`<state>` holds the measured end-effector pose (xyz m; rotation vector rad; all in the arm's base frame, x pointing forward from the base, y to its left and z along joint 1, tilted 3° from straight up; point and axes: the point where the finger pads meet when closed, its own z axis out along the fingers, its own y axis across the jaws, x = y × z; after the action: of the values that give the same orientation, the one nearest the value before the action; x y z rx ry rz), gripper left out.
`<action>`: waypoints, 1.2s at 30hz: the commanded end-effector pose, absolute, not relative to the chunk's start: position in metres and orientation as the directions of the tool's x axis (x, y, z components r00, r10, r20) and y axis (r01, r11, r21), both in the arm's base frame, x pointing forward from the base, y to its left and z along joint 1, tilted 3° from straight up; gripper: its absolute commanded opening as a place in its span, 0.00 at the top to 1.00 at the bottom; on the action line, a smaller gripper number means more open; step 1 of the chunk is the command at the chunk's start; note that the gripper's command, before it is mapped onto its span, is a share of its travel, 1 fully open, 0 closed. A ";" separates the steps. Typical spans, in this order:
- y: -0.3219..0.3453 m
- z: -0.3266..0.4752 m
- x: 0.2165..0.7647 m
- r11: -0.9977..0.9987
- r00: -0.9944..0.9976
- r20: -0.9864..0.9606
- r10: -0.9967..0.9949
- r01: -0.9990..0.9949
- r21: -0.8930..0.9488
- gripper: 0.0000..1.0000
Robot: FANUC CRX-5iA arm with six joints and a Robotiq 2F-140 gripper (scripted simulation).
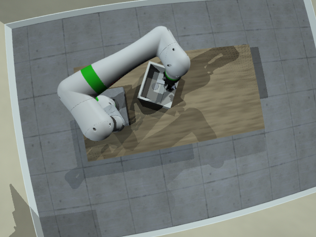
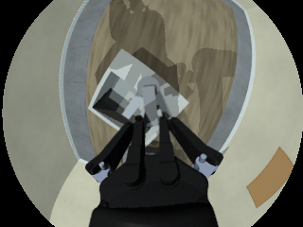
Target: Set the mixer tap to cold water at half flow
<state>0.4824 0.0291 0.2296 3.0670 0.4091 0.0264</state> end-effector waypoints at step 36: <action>0.029 0.230 0.483 -0.964 0.965 0.011 0.262 0.262 0.049 0.63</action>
<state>0.4824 0.0291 0.2296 3.0670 0.4091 0.0266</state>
